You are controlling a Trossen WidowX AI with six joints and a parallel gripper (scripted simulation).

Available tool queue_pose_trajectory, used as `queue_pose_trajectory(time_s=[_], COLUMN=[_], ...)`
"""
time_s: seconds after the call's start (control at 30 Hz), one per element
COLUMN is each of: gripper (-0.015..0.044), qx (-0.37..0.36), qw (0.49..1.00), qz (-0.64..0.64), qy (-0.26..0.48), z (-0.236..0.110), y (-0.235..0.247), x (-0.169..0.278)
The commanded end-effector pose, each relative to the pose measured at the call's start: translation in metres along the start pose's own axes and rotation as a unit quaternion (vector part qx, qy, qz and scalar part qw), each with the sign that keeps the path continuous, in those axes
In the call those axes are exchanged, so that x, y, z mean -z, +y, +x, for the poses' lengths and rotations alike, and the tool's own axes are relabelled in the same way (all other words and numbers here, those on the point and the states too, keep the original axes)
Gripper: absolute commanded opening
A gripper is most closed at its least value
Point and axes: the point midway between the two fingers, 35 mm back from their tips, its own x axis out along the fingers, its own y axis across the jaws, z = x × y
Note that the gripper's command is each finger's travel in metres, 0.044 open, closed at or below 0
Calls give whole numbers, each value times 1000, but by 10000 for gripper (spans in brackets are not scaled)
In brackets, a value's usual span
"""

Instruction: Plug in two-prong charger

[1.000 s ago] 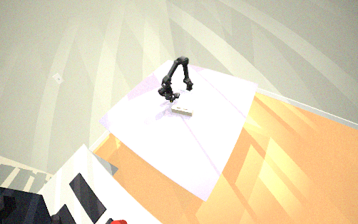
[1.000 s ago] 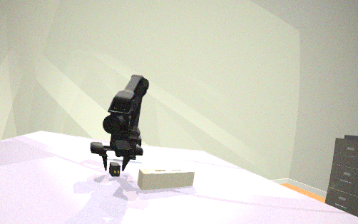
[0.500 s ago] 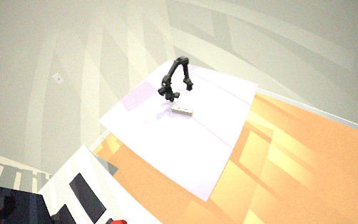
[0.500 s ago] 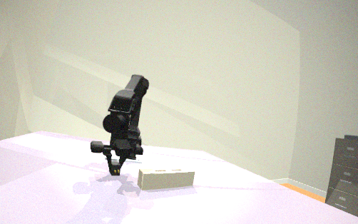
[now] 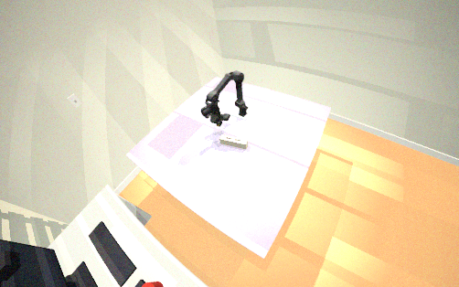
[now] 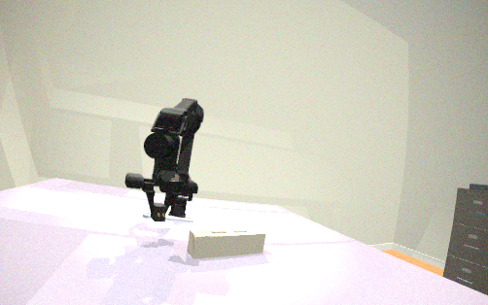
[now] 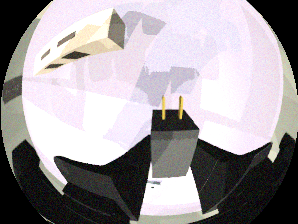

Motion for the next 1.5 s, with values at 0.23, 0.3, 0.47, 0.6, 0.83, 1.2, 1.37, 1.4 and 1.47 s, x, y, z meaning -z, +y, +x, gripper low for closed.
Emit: queue_pose_trajectory(time_s=[0.23, 0.3, 0.47, 0.6, 0.83, 1.2, 1.37, 1.4, 1.47], gripper=[0, 0, 0, 0, 0, 0, 0, 0, 0], qx=[-1, -1, -1, -2, -3, -4, -5, -5, -5], qw=[1000, 1000, 1000, 1000, 1000, 1000, 1000, 1000, 1000], qz=[1, 2, 3, 5, 7, 11, 12, 13, 13], qy=[2, 2, 2, 1, 1, 0, 0, 0, 0], z=[3, 4, 7, 9, 14, 21, 24, 25, 26], y=[16, 19, 29, 36, 50, 70, 80, 82, 85], x=[-4, -5, -7, -8, -10, -12, -11, -11, -11])
